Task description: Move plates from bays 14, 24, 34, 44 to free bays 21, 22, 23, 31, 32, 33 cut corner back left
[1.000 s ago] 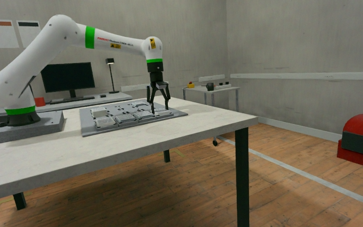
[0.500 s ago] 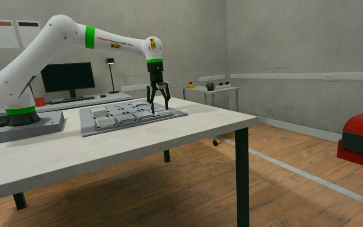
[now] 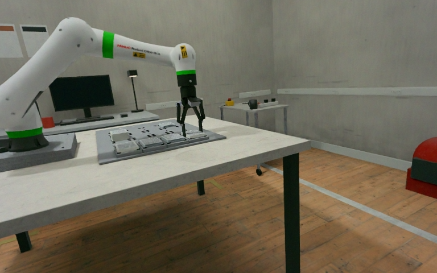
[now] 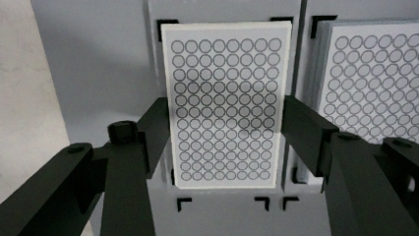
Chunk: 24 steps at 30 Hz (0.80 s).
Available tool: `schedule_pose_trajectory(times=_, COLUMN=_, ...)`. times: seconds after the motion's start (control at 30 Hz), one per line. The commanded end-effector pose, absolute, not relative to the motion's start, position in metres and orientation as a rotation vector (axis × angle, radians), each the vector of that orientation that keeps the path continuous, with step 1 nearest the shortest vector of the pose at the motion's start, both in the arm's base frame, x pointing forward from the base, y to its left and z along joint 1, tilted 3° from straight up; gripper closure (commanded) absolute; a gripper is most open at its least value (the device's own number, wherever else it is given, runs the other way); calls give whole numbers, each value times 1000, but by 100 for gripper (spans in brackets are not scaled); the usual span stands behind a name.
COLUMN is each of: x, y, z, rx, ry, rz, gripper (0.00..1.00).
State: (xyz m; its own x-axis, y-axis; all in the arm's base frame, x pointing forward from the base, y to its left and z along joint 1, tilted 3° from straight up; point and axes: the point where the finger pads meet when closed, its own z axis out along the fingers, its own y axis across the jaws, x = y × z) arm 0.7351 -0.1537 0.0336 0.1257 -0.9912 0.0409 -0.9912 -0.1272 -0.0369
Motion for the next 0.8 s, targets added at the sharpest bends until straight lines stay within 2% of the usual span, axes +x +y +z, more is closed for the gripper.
schedule_pose_trajectory(times=0.0, x=736, y=-154, z=36, rx=-2356, ry=2074, rz=-90, gripper=90)
schedule_pose_trajectory(times=0.77, x=735, y=-154, z=42, rx=-2356, ry=2074, rz=-90, gripper=90)
